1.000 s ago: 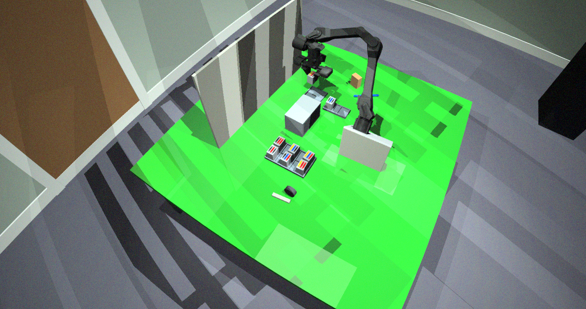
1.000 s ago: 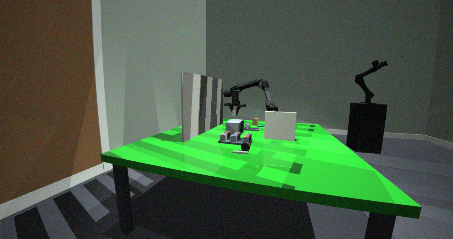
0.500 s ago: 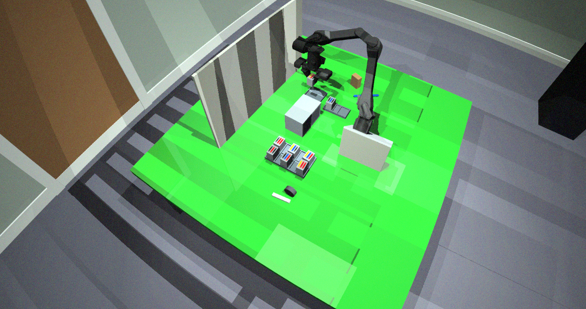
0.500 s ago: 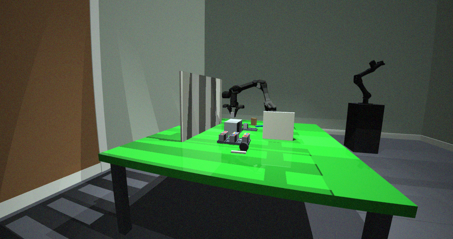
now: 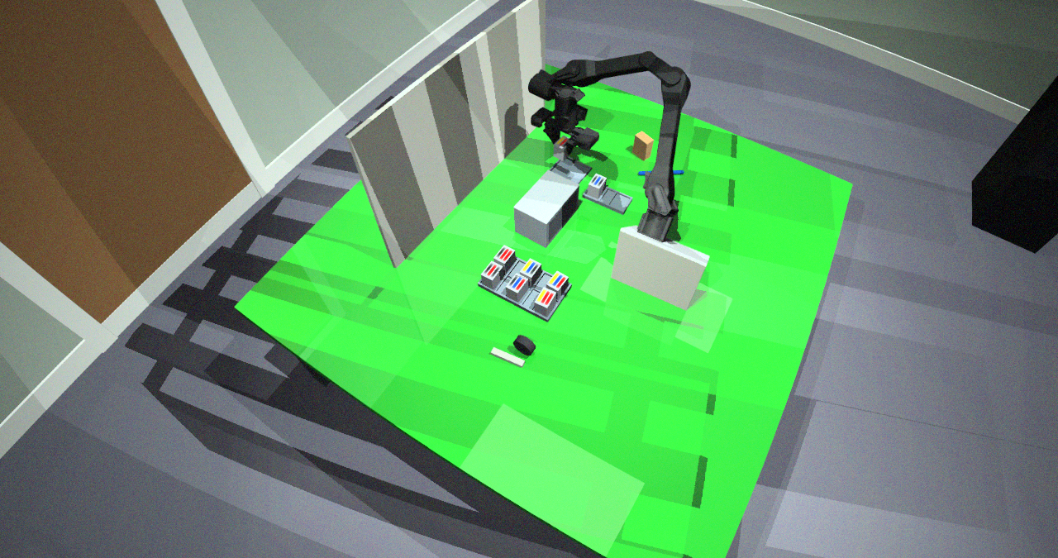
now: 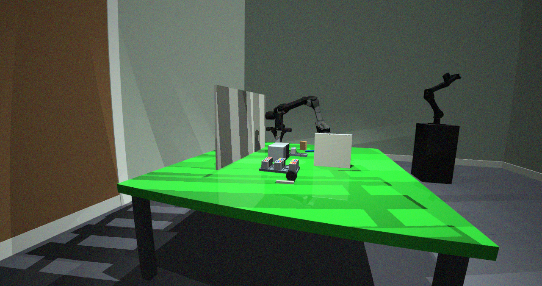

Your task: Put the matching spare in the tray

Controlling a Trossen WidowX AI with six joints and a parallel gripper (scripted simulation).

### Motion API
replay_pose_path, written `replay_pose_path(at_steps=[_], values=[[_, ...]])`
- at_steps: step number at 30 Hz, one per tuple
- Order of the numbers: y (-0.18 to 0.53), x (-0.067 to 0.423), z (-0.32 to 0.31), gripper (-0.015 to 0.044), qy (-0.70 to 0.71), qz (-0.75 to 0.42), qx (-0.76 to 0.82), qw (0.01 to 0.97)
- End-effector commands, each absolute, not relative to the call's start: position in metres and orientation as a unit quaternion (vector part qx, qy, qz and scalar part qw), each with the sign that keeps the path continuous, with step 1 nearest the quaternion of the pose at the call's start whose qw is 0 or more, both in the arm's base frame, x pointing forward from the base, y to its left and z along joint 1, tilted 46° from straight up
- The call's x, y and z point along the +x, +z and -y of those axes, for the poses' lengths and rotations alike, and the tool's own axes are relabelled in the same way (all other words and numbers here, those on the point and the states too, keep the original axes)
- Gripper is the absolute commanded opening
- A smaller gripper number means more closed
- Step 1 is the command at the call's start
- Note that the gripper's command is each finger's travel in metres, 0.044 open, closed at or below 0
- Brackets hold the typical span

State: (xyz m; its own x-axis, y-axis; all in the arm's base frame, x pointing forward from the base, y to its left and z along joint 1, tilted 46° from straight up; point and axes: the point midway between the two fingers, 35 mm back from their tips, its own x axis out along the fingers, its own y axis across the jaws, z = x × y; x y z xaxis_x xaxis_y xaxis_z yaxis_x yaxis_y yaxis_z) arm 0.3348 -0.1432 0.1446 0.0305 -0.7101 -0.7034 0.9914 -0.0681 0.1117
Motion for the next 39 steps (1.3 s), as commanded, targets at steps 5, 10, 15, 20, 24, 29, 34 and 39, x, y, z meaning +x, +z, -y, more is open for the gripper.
replay_pose_path(at_steps=[5, 10, 15, 20, 24, 29, 34, 39], values=[[0.137, 0.334, 0.149, 0.0000, -0.659, -0.227, 0.314, 0.645], [0.134, 0.334, 0.153, 0.0000, -0.659, -0.227, 0.314, 0.645], [0.131, 0.334, 0.156, 0.0000, -0.659, -0.227, 0.314, 0.645], [0.127, 0.334, 0.160, 0.0000, -0.659, -0.227, 0.313, 0.645], [0.125, 0.334, 0.163, 0.0000, -0.659, -0.227, 0.313, 0.645], [0.121, 0.333, 0.167, 0.0000, -0.659, -0.226, 0.313, 0.645], [0.118, 0.333, 0.171, 0.0000, -0.659, -0.226, 0.312, 0.646], [0.115, 0.332, 0.174, 0.0000, -0.659, -0.226, 0.312, 0.646]])
